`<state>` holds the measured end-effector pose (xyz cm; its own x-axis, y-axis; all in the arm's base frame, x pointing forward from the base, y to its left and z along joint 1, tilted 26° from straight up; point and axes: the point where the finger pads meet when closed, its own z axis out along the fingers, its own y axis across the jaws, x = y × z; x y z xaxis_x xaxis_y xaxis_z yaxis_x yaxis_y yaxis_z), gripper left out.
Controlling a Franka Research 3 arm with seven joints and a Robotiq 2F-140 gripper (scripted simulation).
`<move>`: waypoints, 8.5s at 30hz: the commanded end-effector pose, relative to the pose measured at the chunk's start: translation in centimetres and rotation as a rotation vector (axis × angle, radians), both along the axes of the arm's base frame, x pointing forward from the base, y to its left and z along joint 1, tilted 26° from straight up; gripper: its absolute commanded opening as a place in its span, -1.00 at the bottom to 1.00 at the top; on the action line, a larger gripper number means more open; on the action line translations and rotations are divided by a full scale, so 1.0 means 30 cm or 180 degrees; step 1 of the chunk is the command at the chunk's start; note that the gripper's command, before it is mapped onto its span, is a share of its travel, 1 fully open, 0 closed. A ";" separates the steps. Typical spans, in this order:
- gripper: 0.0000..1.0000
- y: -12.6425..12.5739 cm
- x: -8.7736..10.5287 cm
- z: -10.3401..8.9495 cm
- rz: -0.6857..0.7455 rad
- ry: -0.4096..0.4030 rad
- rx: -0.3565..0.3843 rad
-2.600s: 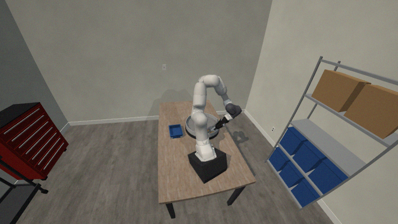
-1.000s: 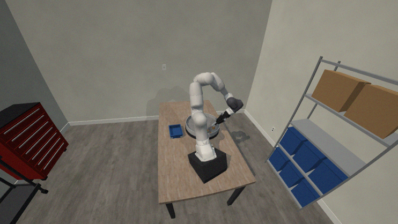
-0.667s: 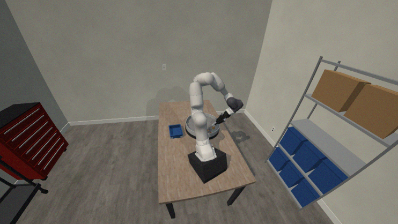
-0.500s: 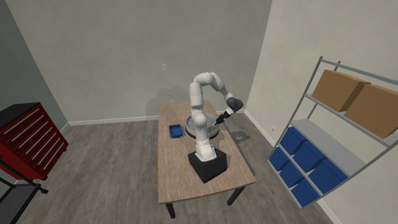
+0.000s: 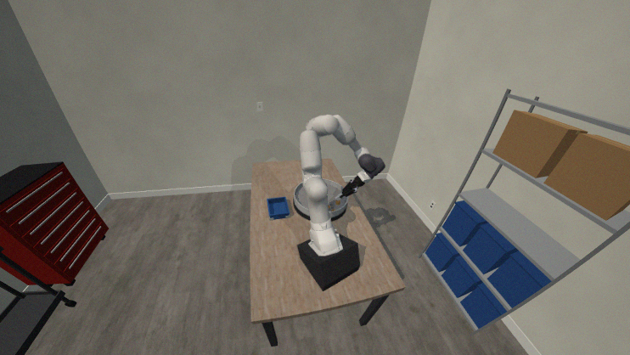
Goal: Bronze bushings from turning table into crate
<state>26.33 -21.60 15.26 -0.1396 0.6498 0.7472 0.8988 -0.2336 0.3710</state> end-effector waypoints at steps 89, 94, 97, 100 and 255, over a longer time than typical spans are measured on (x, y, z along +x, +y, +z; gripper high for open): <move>-1.00 1.346 0.365 0.375 -0.0009 0.0011 0.0008; -1.00 1.346 0.365 0.375 -0.0009 0.0011 0.0008; -1.00 1.346 0.365 0.375 -0.0009 0.0011 0.0008; -1.00 1.346 0.365 0.375 -0.0009 0.0011 0.0008; -1.00 1.397 0.521 0.055 -0.0009 0.0011 0.0008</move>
